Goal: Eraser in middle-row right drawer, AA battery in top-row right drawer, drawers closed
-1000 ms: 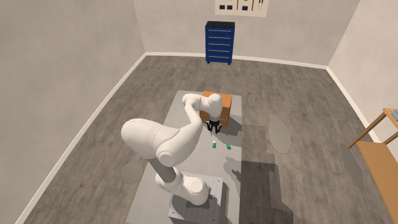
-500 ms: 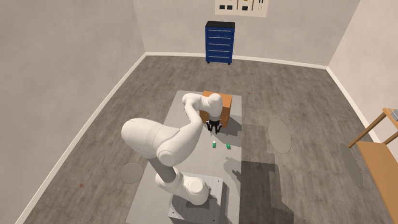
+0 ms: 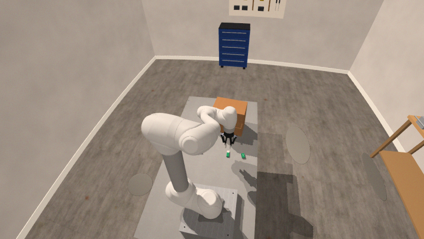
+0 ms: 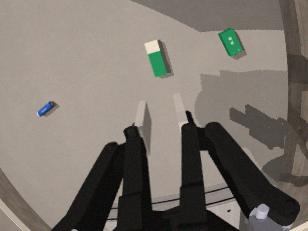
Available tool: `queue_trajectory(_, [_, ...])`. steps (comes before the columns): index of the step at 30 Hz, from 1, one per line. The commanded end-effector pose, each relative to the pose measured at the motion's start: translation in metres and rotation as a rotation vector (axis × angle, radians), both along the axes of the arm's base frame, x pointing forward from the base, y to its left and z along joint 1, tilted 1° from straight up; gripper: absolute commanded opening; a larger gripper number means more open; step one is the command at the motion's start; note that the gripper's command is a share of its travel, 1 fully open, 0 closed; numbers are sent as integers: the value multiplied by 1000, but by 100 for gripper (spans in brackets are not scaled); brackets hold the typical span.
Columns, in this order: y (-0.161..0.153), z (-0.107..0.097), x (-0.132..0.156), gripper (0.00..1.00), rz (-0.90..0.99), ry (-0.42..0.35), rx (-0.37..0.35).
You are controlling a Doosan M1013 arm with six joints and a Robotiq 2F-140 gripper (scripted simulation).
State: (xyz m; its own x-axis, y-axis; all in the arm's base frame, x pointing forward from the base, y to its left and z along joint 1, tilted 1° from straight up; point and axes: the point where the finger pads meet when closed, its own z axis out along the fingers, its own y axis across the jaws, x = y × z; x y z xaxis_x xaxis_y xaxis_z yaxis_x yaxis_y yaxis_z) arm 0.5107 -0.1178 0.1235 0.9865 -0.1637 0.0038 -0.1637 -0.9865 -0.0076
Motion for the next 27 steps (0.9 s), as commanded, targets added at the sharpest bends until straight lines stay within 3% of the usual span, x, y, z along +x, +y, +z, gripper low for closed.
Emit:
queue_trajectory(1, [-4,-58,23,20,44,-3,0])
queue_trajectory(3, [-4,-58,23,20,44,-3,0])
queue_trajectory(4, [-4,-77,28,20,59,-3,0])
queue_trajectory(7, [-4,-88,31,20,67,-3,0])
queue_trajectory(8, [-4,-88,31,23,67,-3,0])
queue_trajectory(27, [-4,-88,31,23,67,-3,0])
